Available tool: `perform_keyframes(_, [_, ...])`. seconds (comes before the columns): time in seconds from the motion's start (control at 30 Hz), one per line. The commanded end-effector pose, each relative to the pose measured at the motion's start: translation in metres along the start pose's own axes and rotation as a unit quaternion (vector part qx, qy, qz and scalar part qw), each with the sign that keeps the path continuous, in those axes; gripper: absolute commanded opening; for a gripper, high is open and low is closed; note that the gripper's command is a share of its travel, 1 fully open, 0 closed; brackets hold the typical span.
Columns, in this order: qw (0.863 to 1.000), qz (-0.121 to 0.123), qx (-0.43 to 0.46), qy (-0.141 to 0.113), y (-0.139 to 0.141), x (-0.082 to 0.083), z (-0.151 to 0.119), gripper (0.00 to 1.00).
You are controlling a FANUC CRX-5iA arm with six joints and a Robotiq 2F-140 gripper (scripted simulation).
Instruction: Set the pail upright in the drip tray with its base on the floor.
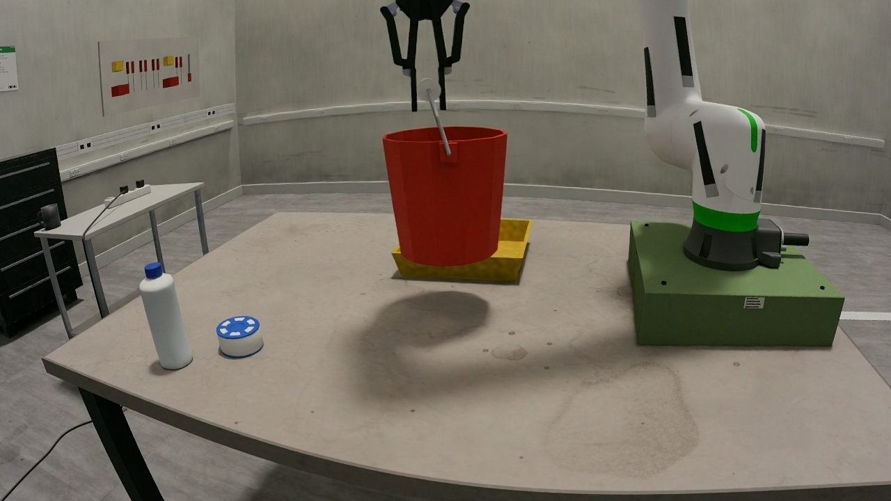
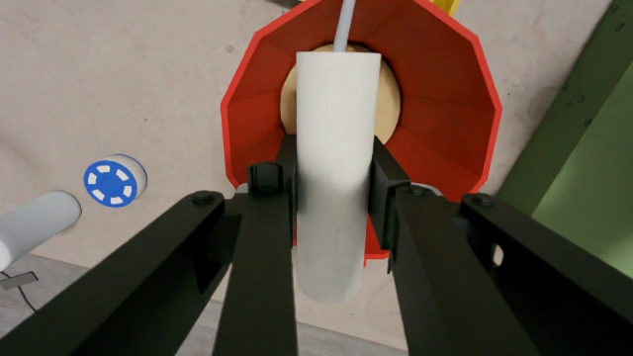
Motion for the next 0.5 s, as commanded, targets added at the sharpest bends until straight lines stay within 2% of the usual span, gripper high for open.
perform_keyframes(0.0, [1.0,0.001,0.0,0.0,-0.001,0.001,0.011,0.1])
perform_keyframes(0.4, [1.0,0.001,0.0,0.0,-0.002,0.001,0.049,0.1])
perform_keyframes(0.47, [1.0,0.001,0.0,0.0,-0.002,0.001,0.049,0.1])
Point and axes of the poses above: the point where the finger pads meet when closed, its own x axis back along the fingers, its own y axis across the jaws, z = x × y, the point moved 2 cm from there along x, back along the fingers, and after that the axes turned 15 degrees about -x, right-handed, at the moved point
